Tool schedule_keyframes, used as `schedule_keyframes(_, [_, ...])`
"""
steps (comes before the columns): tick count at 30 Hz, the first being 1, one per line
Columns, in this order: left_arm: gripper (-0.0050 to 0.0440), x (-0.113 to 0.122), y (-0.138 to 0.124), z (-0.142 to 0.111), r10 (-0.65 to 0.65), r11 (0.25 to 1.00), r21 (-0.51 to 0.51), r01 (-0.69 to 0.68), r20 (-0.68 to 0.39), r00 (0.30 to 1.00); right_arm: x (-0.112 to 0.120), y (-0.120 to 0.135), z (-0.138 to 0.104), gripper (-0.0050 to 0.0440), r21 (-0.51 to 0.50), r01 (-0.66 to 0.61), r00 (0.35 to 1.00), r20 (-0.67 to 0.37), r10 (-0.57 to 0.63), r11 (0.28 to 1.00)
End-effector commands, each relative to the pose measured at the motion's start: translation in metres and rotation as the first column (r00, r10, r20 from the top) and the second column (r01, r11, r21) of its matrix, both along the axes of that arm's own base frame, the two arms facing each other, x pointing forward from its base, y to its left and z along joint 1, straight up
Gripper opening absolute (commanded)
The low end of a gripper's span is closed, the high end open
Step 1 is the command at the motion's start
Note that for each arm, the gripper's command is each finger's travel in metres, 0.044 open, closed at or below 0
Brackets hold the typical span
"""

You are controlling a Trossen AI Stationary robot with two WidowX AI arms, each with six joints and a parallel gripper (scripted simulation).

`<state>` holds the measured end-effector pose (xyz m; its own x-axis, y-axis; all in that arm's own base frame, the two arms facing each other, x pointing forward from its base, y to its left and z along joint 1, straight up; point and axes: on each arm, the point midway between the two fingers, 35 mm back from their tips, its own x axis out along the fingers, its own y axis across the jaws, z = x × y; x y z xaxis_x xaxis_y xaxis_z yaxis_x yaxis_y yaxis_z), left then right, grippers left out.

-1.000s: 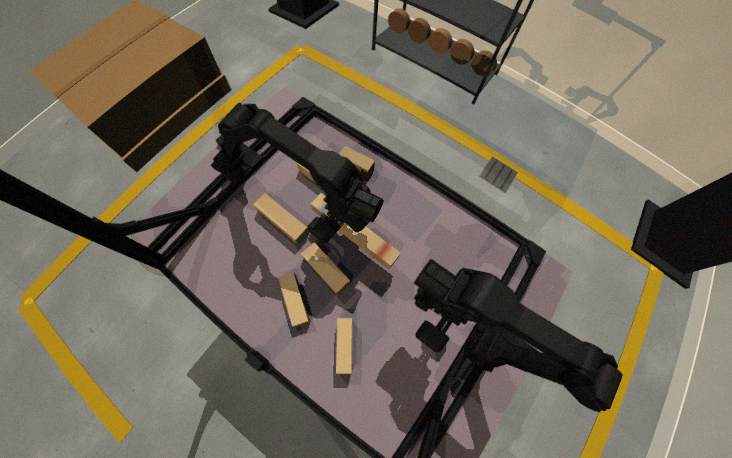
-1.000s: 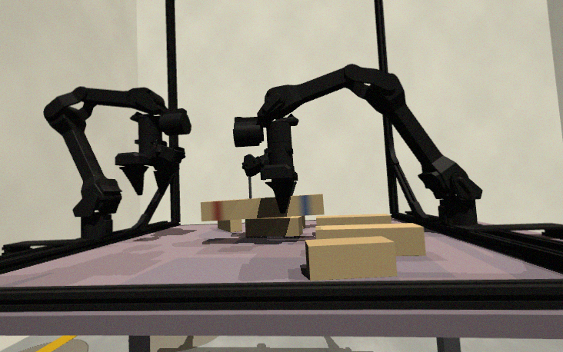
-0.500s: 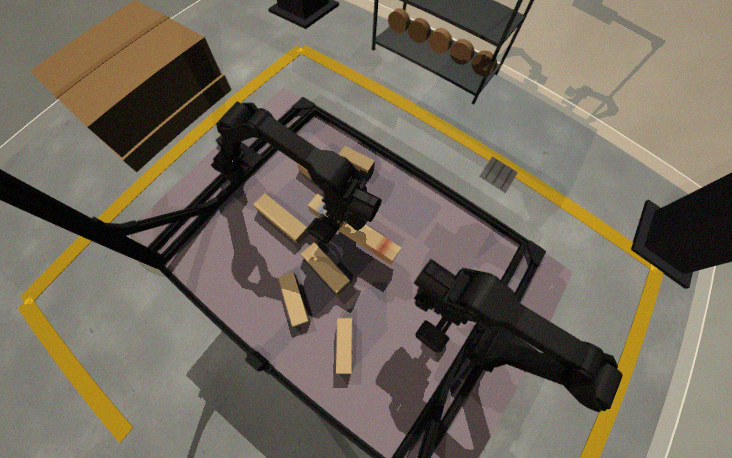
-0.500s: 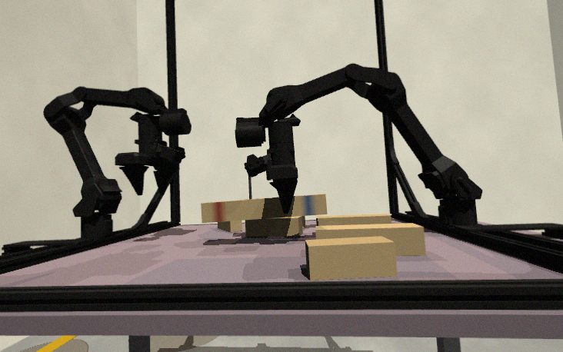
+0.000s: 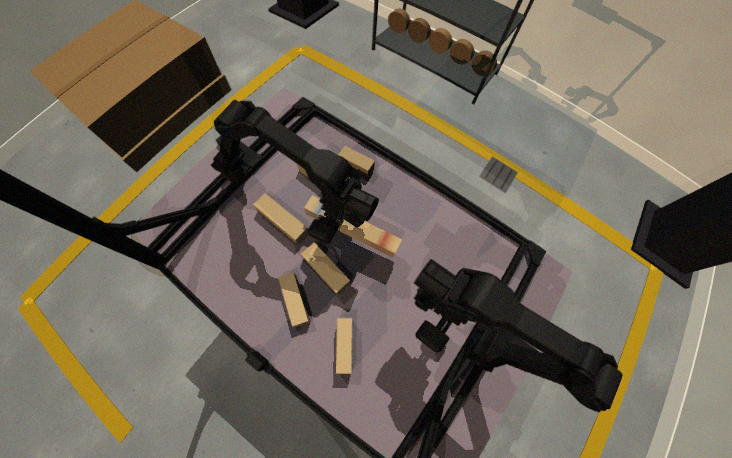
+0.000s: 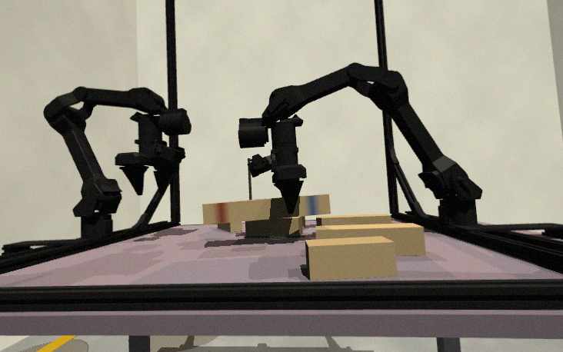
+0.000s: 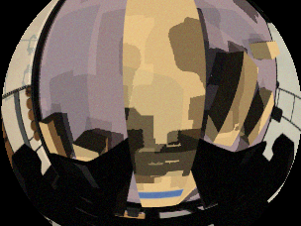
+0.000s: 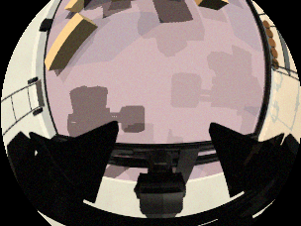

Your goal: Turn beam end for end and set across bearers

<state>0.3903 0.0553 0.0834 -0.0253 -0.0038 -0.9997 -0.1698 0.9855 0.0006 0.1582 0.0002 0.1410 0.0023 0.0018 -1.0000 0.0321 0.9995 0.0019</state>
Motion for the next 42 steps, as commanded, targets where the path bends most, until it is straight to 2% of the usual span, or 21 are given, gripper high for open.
schedule_keyframes(1, [0.0,-0.002,-0.001,0.008,0.042,0.999,0.004,-0.043,0.025,0.999,-0.001,0.0,0.0,0.044,-0.002,0.006,1.0,-0.002,-0.006,1.0])
schedule_keyframes(22, [0.0,-0.012,-0.003,0.008,0.225,0.974,0.004,-0.225,0.025,0.974,-0.001,0.0,0.0,0.044,-0.002,0.006,1.0,-0.002,-0.006,1.0])
schedule_keyframes(42, [0.0,-0.024,-0.006,0.009,0.418,0.908,0.004,-0.418,0.025,0.908,-0.001,0.0,0.0,0.044,-0.002,0.006,1.0,-0.002,-0.006,1.0])
